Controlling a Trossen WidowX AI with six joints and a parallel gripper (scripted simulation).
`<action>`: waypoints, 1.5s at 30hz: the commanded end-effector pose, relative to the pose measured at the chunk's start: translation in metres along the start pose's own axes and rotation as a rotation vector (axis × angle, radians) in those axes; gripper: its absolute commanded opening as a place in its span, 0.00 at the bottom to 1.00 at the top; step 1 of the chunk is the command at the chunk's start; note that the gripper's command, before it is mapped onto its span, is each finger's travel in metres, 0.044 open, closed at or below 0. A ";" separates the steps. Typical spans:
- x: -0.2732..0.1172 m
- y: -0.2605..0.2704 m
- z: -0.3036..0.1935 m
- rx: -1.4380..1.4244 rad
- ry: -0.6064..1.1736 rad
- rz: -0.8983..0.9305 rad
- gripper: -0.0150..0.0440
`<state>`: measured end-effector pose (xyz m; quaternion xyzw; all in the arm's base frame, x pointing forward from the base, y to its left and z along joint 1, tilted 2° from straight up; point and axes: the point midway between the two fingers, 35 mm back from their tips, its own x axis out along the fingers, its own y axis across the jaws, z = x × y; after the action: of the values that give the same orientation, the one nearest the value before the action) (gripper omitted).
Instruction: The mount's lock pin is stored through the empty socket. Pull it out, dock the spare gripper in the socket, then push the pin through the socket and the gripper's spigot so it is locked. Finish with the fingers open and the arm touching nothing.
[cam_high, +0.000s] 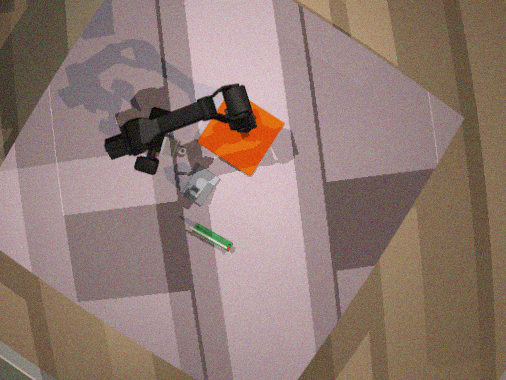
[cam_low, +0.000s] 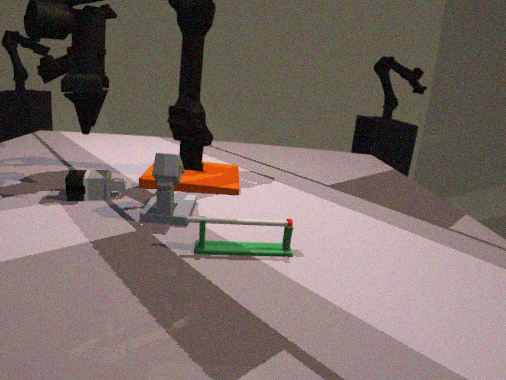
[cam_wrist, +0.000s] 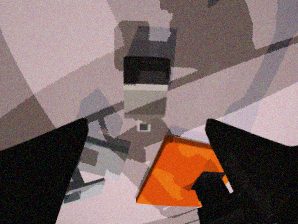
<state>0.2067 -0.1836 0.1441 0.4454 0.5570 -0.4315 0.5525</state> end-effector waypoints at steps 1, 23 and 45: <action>0.007 -0.001 0.001 0.010 -0.002 -0.003 1.00; 0.079 -0.002 0.004 0.010 -0.002 -0.003 1.00; 0.114 -0.002 0.004 0.010 -0.002 -0.003 1.00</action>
<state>0.2072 -0.1853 0.0341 0.4476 0.5550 -0.4337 0.5509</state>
